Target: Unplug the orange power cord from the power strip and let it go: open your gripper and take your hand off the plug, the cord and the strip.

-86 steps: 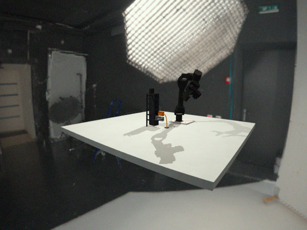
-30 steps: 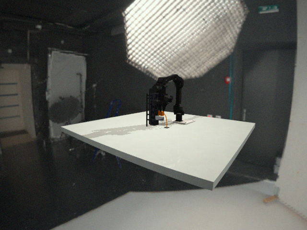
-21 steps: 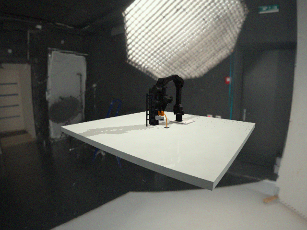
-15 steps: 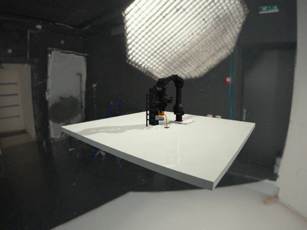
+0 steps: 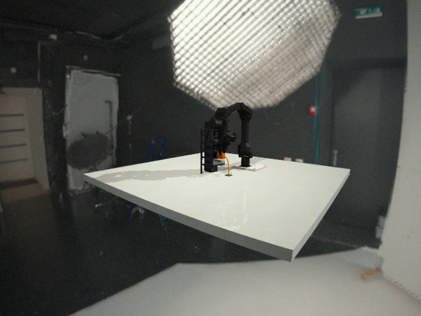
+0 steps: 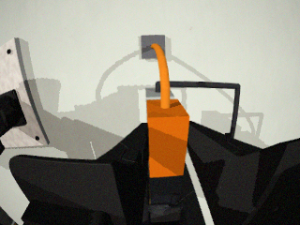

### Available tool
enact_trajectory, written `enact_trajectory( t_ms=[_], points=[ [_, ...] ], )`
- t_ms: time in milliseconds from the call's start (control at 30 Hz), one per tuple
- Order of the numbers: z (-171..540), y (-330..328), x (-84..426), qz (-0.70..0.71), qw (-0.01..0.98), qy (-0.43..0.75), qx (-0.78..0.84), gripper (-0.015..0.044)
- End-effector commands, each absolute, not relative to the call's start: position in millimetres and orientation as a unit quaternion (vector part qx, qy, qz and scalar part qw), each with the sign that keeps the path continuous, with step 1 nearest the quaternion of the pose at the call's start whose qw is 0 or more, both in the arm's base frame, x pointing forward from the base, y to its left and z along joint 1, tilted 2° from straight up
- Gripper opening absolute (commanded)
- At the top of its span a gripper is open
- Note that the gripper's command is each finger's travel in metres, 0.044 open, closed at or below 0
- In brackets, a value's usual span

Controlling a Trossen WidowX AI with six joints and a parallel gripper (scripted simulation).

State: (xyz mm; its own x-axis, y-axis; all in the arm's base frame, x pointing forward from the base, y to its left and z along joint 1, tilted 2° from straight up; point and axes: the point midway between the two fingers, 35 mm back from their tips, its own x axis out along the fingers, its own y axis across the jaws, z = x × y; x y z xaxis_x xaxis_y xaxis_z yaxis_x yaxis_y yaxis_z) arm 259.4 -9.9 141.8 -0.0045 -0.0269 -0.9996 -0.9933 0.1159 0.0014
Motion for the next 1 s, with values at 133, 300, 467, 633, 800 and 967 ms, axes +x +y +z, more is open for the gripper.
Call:
enact_trajectory(
  t_ms=[133, 300, 467, 633, 800, 967],
  points=[
    [142, 4, 263, 0.466, 0.523, 0.532, -0.476, 0.0],
    [142, 12, 265, 0.466, 0.523, 0.532, -0.476, 0.0],
    [142, 20, 265, 0.466, 0.523, 0.532, -0.476, 0.0],
    [143, 28, 266, 0.466, 0.523, 0.532, -0.476, 0.0],
    [144, 36, 266, 0.467, 0.523, 0.532, -0.476, 0.0],
    [141, 26, 262, 0.467, 0.522, 0.532, -0.476, 0.0105]
  ],
)
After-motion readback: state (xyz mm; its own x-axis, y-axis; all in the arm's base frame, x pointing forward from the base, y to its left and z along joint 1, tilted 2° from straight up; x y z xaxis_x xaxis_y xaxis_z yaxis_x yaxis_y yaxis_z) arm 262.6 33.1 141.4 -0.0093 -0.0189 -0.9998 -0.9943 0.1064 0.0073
